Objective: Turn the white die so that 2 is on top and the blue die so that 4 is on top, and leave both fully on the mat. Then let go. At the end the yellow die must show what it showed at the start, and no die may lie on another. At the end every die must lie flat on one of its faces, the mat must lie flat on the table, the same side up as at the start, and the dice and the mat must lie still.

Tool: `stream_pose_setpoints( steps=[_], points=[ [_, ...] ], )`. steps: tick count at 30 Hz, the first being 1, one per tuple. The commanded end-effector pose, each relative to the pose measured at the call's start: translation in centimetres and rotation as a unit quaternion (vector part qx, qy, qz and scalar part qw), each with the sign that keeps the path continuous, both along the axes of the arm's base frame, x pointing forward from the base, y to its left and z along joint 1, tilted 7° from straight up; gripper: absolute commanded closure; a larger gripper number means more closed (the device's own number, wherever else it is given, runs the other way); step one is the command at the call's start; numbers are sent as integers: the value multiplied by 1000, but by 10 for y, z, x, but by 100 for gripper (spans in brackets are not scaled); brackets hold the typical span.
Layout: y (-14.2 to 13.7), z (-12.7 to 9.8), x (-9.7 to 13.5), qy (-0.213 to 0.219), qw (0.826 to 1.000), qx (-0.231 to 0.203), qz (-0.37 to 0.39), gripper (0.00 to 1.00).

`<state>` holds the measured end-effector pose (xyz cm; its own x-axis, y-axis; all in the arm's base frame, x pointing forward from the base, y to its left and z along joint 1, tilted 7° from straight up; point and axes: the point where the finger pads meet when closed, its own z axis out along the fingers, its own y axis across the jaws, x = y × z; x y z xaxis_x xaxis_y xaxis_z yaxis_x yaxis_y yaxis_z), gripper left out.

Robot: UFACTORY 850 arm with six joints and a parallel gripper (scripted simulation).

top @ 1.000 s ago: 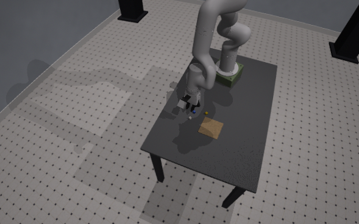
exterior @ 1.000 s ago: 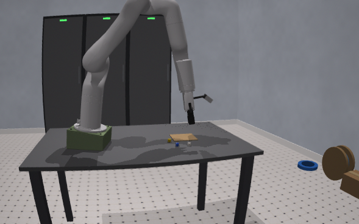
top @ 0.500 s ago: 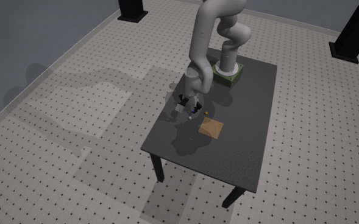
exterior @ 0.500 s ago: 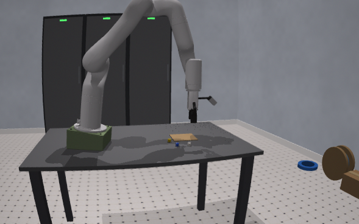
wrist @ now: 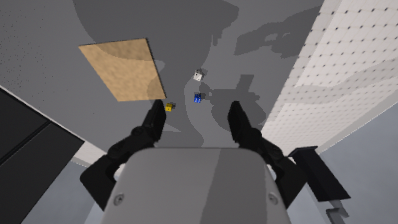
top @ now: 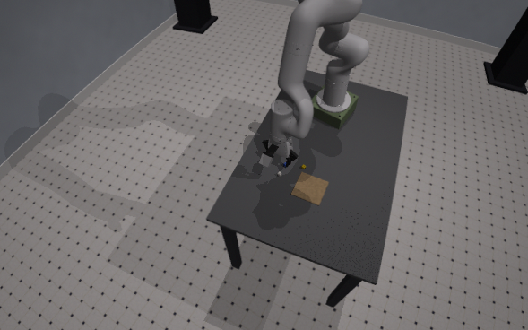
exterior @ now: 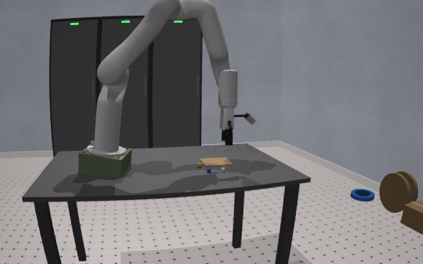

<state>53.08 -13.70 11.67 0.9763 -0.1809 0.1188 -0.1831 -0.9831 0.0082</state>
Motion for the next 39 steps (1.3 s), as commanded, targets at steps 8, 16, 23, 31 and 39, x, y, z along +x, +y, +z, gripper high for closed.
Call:
stream_pose_setpoints(
  steps=[8, 16, 23, 31, 39],
  points=[
    [0, -5, 0, 5, 984, -23, 174, 0],
    [0, -10, -1, 9, 954, -37, 297, 0],
    [1, -14, -2, 13, 915, -50, 400, 0],
    [1, -17, -2, 16, 870, -60, 488, 0],
    [1, -22, -3, 20, 790, -74, 609, 0]
  ],
)
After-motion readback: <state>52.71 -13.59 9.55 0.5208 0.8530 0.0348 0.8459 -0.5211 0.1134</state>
